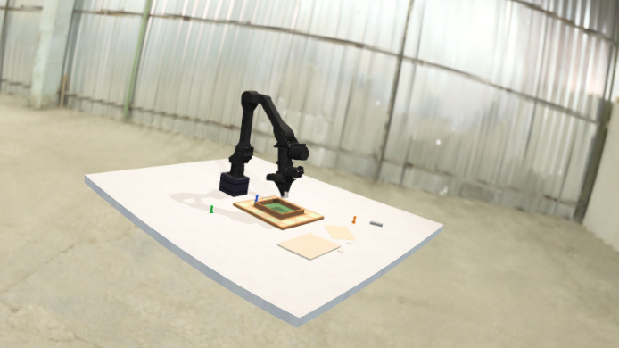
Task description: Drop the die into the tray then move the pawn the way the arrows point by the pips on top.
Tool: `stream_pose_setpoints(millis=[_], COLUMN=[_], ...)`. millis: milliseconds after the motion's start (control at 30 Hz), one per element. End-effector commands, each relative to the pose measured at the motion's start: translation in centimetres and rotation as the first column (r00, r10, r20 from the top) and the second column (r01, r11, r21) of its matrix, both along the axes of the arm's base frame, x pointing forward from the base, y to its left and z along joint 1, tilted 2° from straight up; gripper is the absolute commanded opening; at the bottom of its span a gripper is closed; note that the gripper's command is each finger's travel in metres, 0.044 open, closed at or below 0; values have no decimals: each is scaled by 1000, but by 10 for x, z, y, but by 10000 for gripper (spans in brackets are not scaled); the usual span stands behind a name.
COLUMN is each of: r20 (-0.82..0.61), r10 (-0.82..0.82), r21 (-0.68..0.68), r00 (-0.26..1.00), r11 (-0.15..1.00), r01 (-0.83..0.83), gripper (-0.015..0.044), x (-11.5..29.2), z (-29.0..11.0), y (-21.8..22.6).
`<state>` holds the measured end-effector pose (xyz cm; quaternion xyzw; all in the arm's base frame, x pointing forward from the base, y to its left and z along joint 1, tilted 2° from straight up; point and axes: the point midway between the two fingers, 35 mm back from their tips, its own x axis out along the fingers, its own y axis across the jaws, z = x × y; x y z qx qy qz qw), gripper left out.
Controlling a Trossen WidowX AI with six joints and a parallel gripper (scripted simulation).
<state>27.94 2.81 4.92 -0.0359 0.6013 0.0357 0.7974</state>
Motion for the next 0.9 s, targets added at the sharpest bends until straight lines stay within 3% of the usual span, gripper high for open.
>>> stream_pose_setpoints(millis=[0,467,867], r20=[136,567,585], r10=[-4,-17,-18], r21=[14,58,60], r00=[991,824,811], r11=[1000,998,998], r01=[3,-19,-20], gripper=[0,0,0], x=[2,6,-2], z=[-5,-7,7], y=[0,1,0])
